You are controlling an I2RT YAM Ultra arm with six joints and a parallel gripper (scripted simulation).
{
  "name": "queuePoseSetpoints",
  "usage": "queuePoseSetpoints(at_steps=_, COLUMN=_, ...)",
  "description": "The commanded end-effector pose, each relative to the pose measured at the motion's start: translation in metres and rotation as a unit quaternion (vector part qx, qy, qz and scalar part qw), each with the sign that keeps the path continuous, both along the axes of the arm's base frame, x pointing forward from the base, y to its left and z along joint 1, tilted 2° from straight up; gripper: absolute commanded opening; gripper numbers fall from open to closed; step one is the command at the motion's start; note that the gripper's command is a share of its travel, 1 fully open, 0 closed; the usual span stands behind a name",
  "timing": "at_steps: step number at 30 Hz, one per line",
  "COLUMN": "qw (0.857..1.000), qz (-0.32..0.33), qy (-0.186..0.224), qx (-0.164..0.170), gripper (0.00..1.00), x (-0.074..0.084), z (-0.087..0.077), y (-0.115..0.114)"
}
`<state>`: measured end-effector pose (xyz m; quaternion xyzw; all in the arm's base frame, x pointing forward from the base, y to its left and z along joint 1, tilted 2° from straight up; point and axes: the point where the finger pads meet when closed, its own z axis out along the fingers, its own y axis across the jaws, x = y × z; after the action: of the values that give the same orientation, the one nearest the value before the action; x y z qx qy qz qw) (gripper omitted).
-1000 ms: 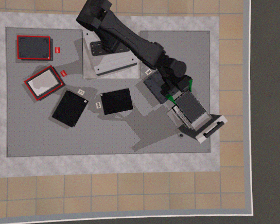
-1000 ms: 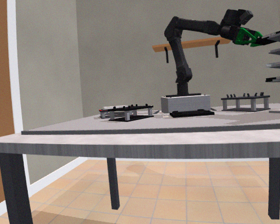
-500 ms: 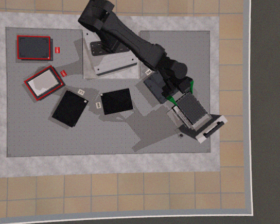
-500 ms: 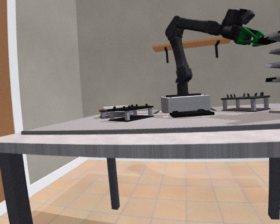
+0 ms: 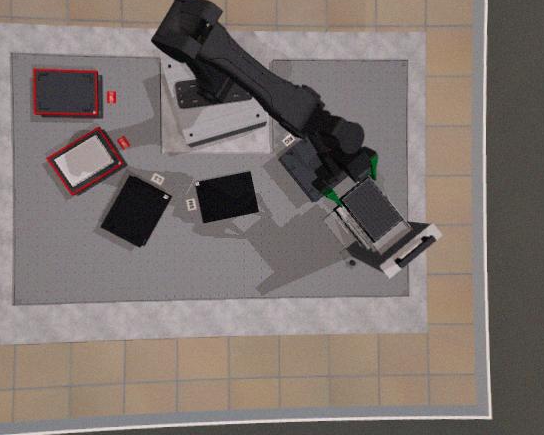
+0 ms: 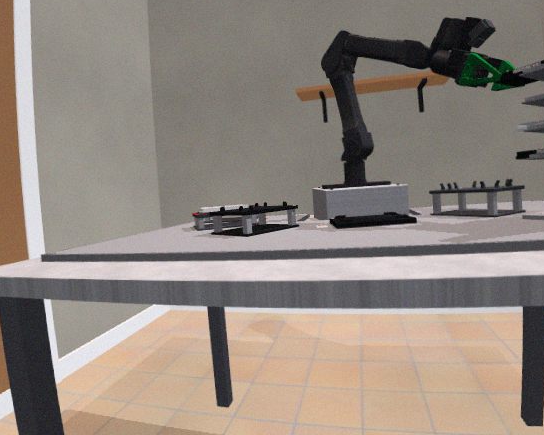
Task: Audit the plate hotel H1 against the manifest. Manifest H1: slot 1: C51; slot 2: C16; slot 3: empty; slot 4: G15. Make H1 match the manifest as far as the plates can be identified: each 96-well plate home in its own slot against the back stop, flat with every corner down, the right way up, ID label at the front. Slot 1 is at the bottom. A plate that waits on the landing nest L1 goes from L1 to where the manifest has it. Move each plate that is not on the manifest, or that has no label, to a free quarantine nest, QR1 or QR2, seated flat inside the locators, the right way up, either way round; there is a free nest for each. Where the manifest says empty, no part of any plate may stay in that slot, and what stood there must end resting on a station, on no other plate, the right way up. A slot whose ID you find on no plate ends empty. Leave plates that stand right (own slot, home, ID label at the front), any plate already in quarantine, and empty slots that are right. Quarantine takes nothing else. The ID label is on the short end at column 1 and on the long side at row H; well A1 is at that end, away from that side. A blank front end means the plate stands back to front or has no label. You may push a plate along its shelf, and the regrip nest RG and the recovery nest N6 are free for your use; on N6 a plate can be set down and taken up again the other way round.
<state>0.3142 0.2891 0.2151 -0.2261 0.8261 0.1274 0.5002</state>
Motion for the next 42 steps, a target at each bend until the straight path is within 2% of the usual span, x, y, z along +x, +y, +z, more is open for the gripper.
queuePoseSetpoints(at_steps=1, qw=1.0, qz=0.0, qy=-0.006, qx=0.006, gripper=1.0, x=0.001, z=0.006, y=0.001)
queuePoseSetpoints(at_steps=11, qw=1.0, qz=0.0, qy=-0.006, qx=0.006, gripper=1.0, x=-0.006, z=0.006, y=-0.003)
queuePoseSetpoints(at_steps=42, qw=1.0, qz=0.0, qy=-0.005, qx=0.005, gripper=1.0, x=-0.048, z=0.004, y=-0.028)
